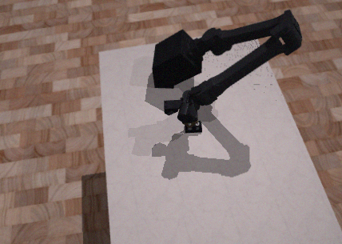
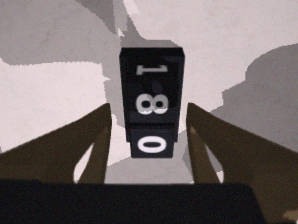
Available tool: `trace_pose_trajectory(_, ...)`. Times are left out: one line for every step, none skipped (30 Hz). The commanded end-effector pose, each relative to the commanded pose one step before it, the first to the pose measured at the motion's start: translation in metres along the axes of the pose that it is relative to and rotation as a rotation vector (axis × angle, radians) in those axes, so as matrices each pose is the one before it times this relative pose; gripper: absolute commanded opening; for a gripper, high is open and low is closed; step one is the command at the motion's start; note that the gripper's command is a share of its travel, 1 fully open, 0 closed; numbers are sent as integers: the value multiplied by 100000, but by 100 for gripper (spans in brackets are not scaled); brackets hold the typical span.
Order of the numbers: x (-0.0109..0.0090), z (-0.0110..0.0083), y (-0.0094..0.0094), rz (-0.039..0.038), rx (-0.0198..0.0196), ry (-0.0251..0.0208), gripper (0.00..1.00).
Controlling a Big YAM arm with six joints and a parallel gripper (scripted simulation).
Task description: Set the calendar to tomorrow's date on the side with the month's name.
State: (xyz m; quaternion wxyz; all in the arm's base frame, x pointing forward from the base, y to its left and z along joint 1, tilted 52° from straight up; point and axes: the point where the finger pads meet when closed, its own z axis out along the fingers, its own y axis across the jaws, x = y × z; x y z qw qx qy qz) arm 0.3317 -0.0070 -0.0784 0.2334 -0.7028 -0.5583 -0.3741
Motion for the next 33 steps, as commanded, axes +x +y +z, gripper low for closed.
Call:
trace_pose_trajectory(206, 604, -201, 243, 1417, 279, 47)
trace_pose_trajectory(0, 0, 0, 0, 0, 0, 47)
trace_pose_trajectory(0, 0, 0, 0, 0, 0, 47)
trace_pose_trajectory(0, 0, 0, 0, 0, 0, 47)
trace_pose_trajectory(0, 0, 0, 0, 0, 0, 47)
trace_pose_trajectory(0, 0, 0, 0, 0, 0, 47)
trace_pose_trajectory(2, -1, -2, 0, -2, 0, 47)
trace_pose_trajectory(11, -4, -15, -11, -11, -2, 47)
trace_pose_trajectory(25, -9, -35, -33, -25, -6, 47)
trace_pose_trajectory(41, -15, -58, -55, -41, -9, 47)
trace_pose_trajectory(59, -38, 0, -120, -90, -23, 47)
trace_pose_trajectory(74, -62, 63, -179, -134, -38, 47)
trace_pose_trajectory(71, -78, 160, -456, -345, -88, 47)
trace_pose_trajectory(70, -82, 184, -538, -407, -104, 47)
trace_pose_trajectory(0, 0, 0, 0, 0, 0, 47)
trace_pose_trajectory(0, 0, 0, 0, 0, 0, 47)
trace_pose_trajectory(66, -92, 252, -626, -474, -122, 47)
trace_pose_trajectory(84, -25, -155, 167, 128, 33, 47)
trace_pose_trajectory(71, -20, -137, 181, 138, 36, 47)
trace_pose_trajectory(42, -14, -69, -8, -5, -2, 47)
trace_pose_trajectory(5, -14, 62, -136, -103, -28, 47)
trace_pose_trajectory(-38, 1, 141, -137, -105, -27, 47)
trace_pose_trajectory(-43, 3, 147, -125, -96, -26, 47)
trace_pose_trajectory(-8, -1, 33, -33, -25, -7, 47)
trace_pose_trajectory(0, 0, 0, 0, 0, 0, 47)
trace_pose_trajectory(-5, 3, -5, 13, 13, -7, 47)
trace_pose_trajectory(0, 0, 0, 0, 0, -1, 47)
trace_pose_trajectory(0, 0, 1, -1, -1, 0, 47)
trace_pose_trajectory(0, 0, 0, 0, 0, 0, 47)
trace_pose_trajectory(0, 0, 0, 1, 1, 0, 47)
trace_pose_trajectory(0, 0, 0, -1, 0, 0, 47)
trace_pose_trajectory(0, 0, 0, 0, 0, 0, 47)
trace_pose_trajectory(0, 0, 0, 0, 0, 0, 47)
